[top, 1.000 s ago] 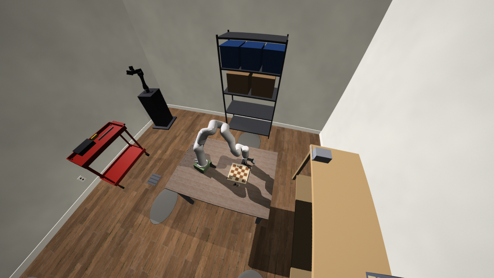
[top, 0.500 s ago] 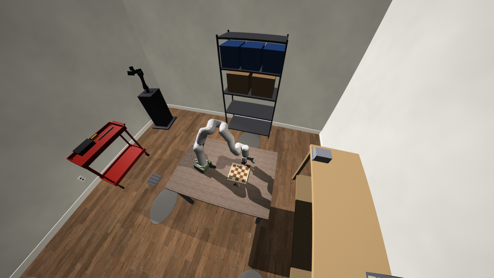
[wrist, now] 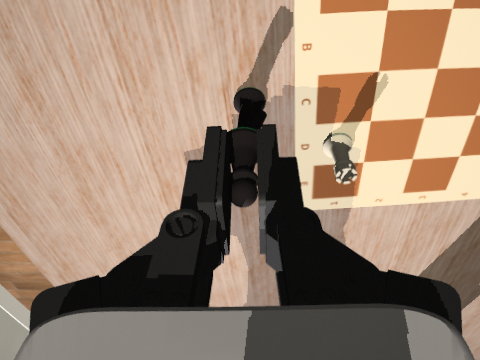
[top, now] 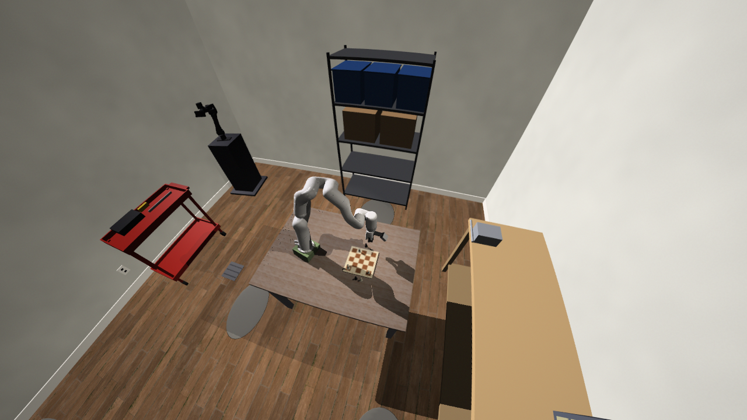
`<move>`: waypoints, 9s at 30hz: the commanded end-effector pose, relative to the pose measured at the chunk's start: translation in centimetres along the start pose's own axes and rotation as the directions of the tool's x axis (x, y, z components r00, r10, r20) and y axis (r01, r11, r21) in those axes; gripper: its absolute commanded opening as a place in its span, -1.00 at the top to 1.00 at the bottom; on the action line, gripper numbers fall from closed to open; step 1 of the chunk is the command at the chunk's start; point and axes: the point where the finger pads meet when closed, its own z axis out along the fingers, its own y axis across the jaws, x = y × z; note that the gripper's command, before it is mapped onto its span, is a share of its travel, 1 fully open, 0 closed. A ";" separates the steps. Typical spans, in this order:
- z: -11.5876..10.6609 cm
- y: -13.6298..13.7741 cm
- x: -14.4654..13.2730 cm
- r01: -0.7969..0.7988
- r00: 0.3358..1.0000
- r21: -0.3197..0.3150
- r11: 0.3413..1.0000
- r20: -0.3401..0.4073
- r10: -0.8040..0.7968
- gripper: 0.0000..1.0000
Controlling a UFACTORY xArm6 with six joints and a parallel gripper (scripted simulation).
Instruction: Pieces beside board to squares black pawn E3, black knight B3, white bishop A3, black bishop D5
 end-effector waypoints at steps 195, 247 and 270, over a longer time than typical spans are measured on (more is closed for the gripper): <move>8.8 14.4 -10.6 0.048 0.999 0.001 0.999 -0.005 -0.048 1.00; 4.9 14.4 -10.6 0.048 0.999 0.001 0.999 -0.005 -0.048 0.31; -0.2 14.5 -10.6 0.048 0.999 0.001 0.999 -0.005 -0.048 -1.00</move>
